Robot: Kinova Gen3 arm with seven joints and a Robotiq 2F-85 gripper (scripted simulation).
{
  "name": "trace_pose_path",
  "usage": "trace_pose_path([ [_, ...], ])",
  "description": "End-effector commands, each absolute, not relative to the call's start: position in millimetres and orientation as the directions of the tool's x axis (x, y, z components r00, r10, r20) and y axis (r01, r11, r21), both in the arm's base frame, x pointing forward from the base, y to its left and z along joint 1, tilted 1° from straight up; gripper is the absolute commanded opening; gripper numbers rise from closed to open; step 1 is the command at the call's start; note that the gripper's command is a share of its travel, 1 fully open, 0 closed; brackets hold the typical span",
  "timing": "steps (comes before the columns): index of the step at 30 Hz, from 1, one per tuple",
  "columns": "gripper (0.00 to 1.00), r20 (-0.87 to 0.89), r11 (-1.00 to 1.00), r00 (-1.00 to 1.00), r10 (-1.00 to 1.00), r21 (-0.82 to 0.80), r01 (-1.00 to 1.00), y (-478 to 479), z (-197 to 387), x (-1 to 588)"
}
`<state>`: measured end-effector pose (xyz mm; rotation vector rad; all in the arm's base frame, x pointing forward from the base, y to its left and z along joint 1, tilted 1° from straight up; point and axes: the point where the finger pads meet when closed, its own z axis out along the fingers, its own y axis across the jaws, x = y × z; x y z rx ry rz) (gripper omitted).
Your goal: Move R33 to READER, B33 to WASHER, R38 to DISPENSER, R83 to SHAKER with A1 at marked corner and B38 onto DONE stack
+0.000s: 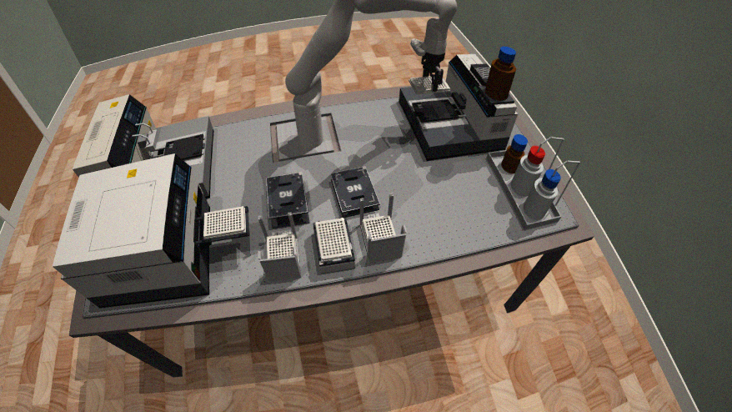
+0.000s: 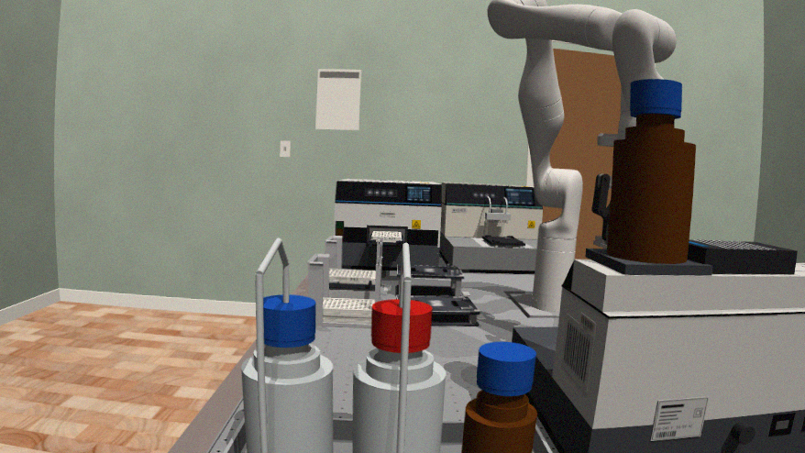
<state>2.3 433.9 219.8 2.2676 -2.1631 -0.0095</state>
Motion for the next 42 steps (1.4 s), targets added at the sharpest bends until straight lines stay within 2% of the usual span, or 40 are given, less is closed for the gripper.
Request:
trace_pose_path([
  [1,0.94,0.002,-0.054,0.054,-0.999,0.006,-0.999,447,219,1],
  [10,0.94,0.002,-0.061,0.061,-0.998,0.006,-0.998,476,219,-1],
  [42,0.94,-0.003,-0.049,0.049,-0.999,0.010,-0.999,476,205,-3],
])
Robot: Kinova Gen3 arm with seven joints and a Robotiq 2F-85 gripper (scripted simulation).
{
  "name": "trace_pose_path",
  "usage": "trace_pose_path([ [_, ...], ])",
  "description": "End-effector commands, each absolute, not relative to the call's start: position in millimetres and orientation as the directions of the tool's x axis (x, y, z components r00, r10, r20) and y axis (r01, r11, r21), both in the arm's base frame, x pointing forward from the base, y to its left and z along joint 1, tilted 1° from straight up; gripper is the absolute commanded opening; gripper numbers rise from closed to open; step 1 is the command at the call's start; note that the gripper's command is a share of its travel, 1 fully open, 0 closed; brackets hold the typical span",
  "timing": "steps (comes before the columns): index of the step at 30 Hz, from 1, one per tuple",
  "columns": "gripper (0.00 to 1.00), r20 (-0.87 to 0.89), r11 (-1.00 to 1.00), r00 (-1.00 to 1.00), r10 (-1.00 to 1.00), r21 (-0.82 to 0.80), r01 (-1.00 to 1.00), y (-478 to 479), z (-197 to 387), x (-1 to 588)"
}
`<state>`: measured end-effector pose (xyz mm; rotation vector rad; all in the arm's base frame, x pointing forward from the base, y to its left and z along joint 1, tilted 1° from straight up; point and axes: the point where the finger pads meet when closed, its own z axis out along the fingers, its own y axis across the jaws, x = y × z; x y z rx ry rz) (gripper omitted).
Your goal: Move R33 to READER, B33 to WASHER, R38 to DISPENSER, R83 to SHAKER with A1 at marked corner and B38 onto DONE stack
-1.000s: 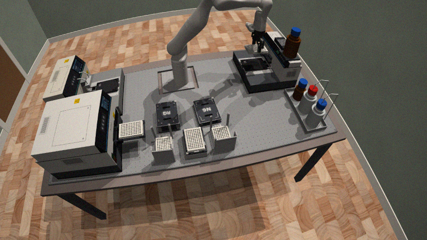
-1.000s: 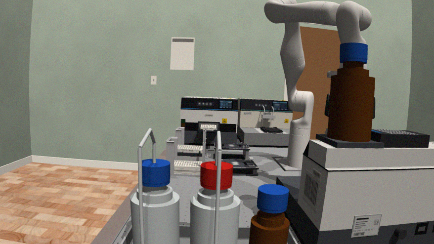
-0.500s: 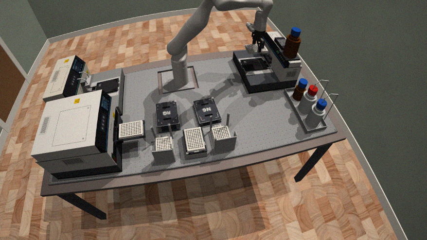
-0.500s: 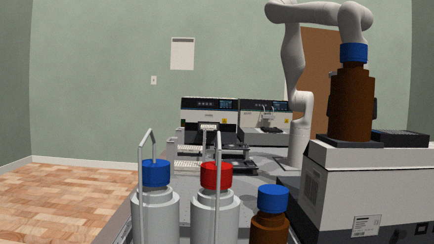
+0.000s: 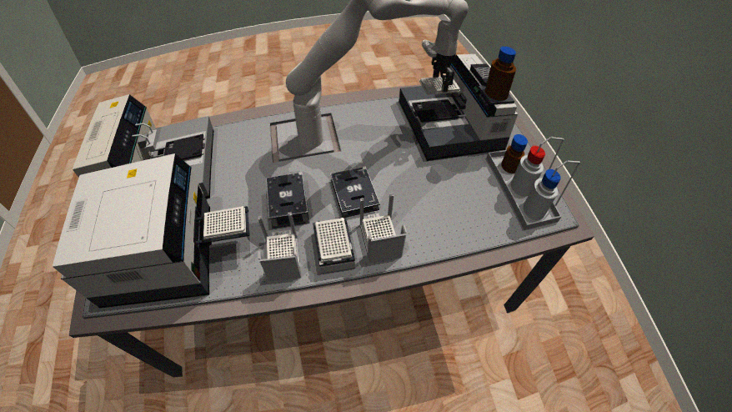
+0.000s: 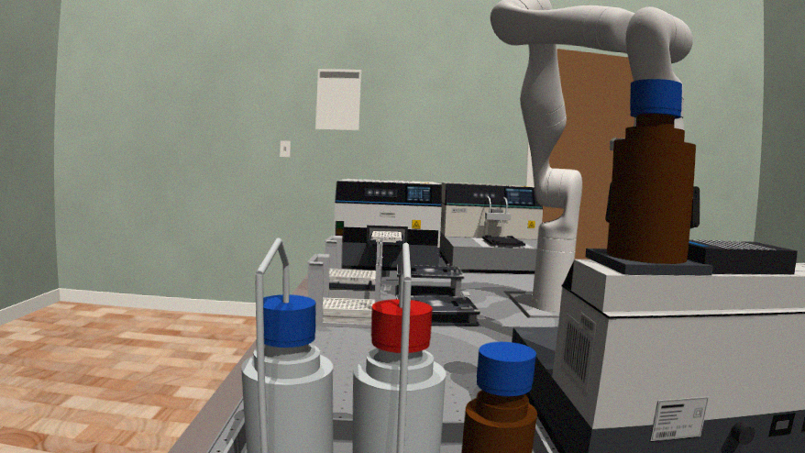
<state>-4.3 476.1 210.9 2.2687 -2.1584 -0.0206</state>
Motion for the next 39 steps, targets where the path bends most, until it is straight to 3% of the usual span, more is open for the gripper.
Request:
trace_pose_path([
  [1,0.94,-0.003,-0.048,0.048,-0.999,0.010,-0.999,476,204,-3],
  [39,0.94,-0.003,-0.050,0.050,-0.999,0.011,-0.999,475,160,-4],
])
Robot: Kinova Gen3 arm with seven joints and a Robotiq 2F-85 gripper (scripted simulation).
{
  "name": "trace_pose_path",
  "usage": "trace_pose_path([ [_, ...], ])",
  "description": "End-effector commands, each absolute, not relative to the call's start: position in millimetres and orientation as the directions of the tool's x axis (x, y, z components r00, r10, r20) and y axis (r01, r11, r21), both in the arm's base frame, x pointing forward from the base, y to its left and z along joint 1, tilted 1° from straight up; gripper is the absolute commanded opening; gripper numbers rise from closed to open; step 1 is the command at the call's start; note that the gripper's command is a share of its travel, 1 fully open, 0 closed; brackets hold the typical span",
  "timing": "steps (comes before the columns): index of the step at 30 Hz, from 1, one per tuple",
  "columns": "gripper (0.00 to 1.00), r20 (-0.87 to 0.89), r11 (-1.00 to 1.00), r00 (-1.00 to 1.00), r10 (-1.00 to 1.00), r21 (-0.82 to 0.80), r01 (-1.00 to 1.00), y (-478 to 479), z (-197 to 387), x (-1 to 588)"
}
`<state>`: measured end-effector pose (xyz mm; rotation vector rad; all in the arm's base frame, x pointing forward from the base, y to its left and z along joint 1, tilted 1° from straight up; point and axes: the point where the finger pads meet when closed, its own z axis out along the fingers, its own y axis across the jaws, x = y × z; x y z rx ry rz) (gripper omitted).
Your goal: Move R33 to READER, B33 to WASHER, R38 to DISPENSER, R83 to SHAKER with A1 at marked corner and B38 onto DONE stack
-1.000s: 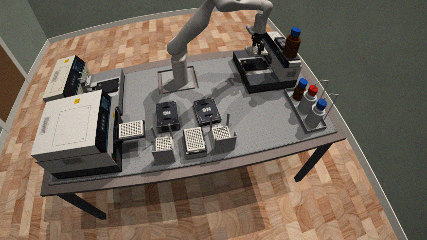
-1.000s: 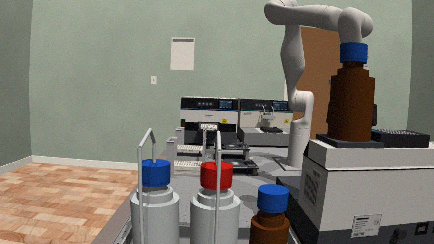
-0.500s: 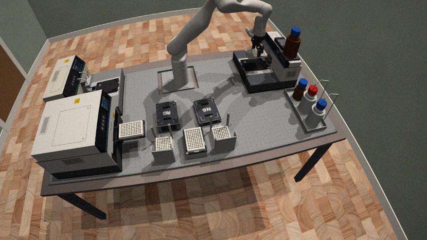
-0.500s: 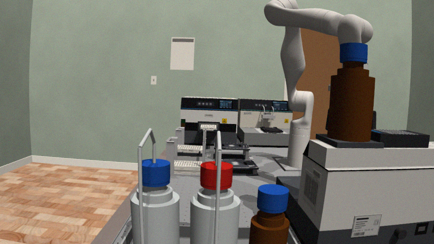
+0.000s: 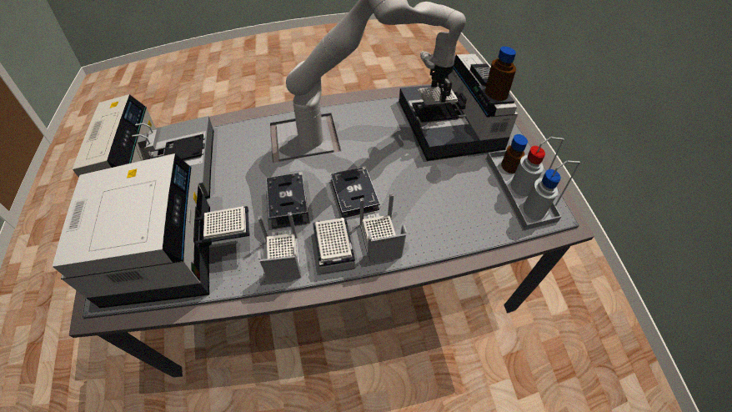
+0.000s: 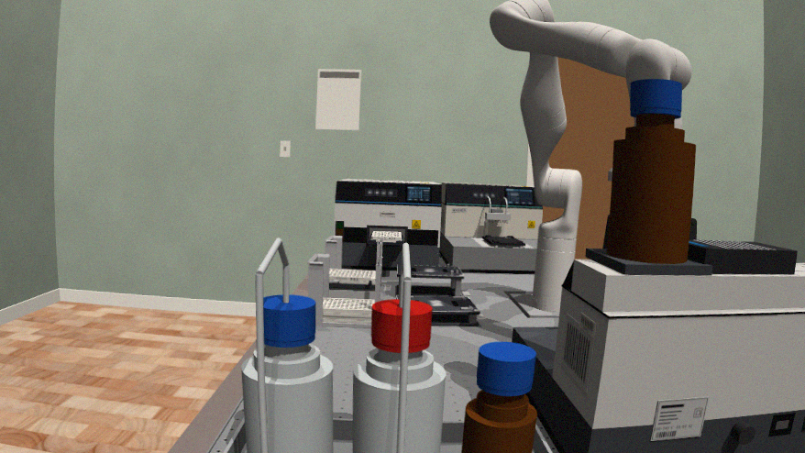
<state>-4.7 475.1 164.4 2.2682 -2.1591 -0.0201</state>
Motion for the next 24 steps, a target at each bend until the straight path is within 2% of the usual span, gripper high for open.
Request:
trace_pose_path([
  [1,0.94,-0.003,-0.050,0.050,-0.999,0.011,-0.999,475,160,-4],
  [24,0.94,-0.003,-0.050,0.050,-0.999,0.011,-0.999,475,132,-5],
])
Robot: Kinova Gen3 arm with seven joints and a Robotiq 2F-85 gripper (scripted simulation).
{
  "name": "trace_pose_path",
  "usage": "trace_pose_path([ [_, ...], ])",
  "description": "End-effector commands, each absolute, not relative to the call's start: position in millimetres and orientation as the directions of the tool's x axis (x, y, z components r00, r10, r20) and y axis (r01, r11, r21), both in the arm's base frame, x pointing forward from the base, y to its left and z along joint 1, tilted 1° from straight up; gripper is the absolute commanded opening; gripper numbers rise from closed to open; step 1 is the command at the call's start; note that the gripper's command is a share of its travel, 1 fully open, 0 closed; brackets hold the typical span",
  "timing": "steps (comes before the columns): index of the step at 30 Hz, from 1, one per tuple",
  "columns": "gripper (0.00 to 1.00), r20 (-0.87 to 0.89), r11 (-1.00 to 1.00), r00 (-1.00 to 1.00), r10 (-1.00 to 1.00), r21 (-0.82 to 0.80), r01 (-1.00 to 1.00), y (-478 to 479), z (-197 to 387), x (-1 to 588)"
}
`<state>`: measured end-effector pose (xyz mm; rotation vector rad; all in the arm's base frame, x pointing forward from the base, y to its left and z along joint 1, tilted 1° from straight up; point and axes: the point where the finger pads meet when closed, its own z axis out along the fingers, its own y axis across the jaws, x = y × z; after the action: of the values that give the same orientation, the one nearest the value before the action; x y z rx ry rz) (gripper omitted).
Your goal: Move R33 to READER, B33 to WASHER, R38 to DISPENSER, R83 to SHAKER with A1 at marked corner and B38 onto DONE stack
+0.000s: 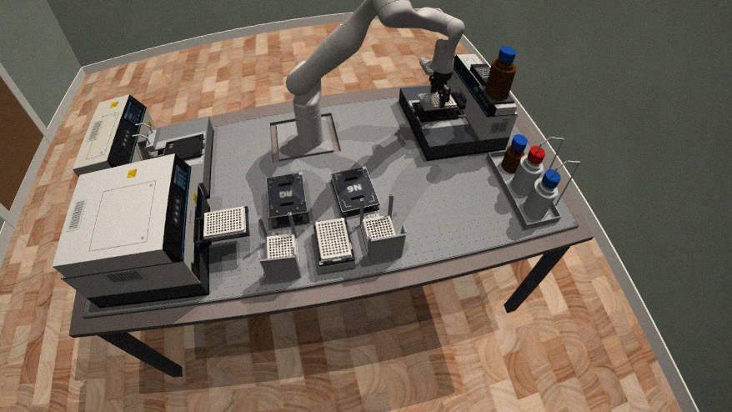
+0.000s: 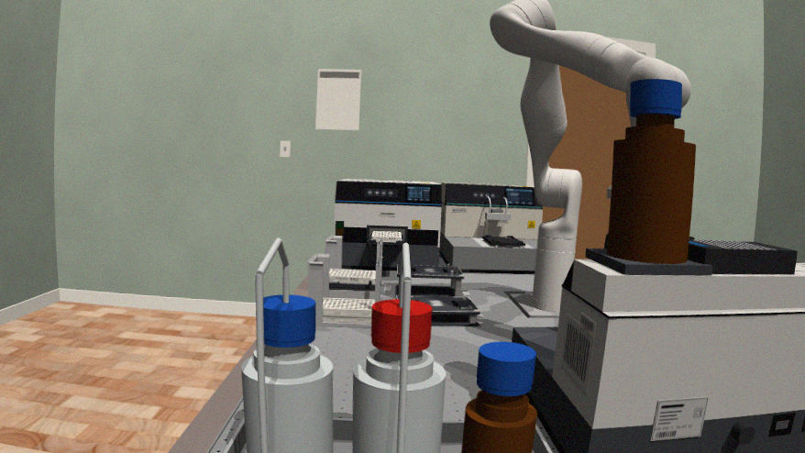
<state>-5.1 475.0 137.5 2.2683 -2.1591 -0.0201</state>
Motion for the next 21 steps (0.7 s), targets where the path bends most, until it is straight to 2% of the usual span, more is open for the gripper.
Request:
trace_pose_path([
  [1,0.94,-0.003,-0.050,0.050,-0.999,0.011,-0.999,474.8,130.6,-4.8],
  [21,0.94,-0.004,-0.055,0.055,-0.998,0.010,-0.998,475.8,129.6,-4.0],
])
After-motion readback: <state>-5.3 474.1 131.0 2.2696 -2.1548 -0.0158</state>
